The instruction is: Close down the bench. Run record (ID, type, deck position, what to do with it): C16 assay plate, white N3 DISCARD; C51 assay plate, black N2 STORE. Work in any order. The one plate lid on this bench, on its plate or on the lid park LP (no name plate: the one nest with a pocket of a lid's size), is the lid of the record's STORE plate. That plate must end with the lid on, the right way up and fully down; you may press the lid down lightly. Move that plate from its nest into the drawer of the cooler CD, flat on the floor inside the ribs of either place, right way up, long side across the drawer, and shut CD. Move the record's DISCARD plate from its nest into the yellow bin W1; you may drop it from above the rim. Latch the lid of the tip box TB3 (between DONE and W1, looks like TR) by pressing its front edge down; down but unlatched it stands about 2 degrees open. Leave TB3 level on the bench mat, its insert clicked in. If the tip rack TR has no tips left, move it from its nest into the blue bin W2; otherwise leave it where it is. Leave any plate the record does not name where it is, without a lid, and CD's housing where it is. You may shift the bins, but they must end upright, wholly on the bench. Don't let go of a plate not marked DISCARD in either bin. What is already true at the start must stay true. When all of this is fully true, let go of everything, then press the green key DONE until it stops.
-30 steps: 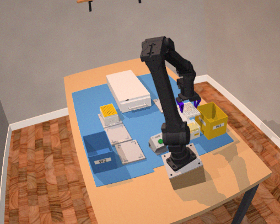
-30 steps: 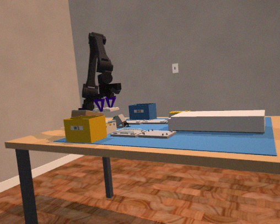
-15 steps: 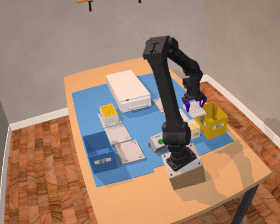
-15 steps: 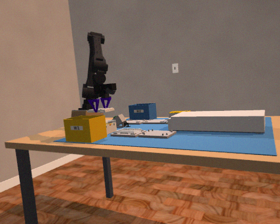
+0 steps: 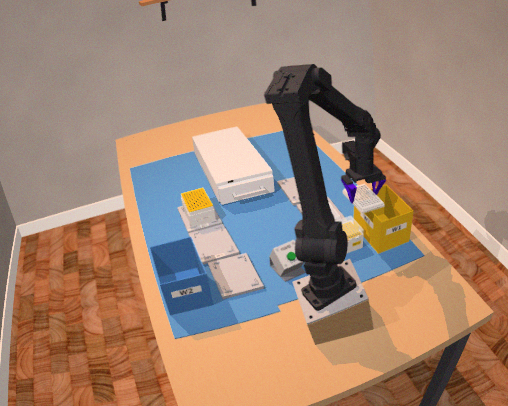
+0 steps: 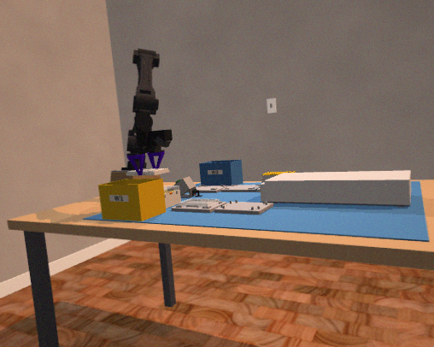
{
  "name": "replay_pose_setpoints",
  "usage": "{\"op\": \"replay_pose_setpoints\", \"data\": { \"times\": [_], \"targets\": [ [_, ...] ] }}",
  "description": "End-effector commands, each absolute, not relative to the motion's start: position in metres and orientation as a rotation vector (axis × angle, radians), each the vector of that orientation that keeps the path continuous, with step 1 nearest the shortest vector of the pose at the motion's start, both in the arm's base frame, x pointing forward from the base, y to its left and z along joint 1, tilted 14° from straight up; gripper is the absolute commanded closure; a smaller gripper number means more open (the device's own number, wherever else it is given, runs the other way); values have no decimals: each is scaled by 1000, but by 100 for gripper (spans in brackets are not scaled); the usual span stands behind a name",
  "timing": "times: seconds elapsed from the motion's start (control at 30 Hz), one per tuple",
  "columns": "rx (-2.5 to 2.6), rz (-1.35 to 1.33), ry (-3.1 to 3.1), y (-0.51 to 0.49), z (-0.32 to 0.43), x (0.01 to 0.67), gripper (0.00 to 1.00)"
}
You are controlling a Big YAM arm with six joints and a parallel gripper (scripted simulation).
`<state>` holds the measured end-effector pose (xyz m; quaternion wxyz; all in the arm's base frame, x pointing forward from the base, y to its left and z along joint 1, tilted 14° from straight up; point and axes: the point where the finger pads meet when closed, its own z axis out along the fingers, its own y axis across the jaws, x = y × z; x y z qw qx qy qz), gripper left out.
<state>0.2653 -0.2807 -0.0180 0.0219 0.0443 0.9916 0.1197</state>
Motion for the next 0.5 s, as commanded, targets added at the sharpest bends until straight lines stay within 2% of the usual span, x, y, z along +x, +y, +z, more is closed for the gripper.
{"op": "replay_pose_setpoints", "data": {
  "times": [0.0, 0.47],
  "targets": [
    [126, 311, 3045, -314, -7, 275, 100],
    [126, 309, 3047, -343, -15, 260, 100]
  ]
}}
